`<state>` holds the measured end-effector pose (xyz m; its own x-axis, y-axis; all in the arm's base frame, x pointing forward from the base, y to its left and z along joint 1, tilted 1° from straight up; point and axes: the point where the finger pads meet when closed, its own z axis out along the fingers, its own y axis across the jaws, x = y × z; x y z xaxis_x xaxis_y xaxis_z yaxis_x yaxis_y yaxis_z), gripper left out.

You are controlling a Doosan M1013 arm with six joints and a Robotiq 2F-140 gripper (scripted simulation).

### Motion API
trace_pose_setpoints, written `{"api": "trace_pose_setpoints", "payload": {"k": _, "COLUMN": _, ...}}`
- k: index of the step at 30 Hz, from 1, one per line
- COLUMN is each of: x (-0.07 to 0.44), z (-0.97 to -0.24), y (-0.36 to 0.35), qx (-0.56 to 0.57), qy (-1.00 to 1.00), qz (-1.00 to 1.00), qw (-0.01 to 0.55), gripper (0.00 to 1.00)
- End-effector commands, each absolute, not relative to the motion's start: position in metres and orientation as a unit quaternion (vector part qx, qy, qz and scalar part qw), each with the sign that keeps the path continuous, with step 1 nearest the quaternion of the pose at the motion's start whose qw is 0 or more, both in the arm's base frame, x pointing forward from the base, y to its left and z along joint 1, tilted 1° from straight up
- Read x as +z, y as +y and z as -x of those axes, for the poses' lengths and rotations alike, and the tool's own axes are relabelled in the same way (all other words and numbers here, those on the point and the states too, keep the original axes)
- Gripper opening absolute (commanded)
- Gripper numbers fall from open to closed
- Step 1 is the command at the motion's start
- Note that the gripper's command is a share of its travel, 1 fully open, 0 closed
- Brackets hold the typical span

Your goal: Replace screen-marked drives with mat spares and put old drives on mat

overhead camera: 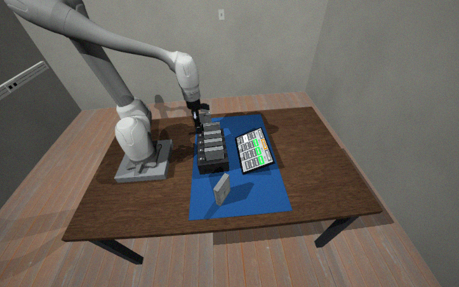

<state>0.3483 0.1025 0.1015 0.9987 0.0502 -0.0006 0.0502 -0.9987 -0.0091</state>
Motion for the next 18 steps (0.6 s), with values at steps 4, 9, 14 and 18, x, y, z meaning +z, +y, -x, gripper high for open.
{"api": "trace_pose_setpoints", "payload": {"k": 4, "x": 0.12, "z": -0.348, "y": 0.102, "qx": 0.0, "qy": -0.025, "qz": 1.0, "qw": 0.005, "gripper": 0.1}}
{"api": "trace_pose_setpoints", "payload": {"k": 9, "x": 0.141, "z": -0.349, "y": 0.102, "qx": 0.0, "qy": -0.025, "qz": 1.0, "qw": 0.005, "gripper": 0.1}}
{"api": "trace_pose_setpoints", "payload": {"k": 14, "x": 0.162, "z": -0.349, "y": 0.102, "qx": 0.0, "qy": -0.025, "qz": 1.0, "qw": 0.005, "gripper": 0.1}}
{"api": "trace_pose_setpoints", "payload": {"k": 18, "x": 0.17, "z": -0.349, "y": 0.102, "qx": 0.0, "qy": -0.025, "qz": 1.0, "qw": 0.005, "gripper": 0.1}}
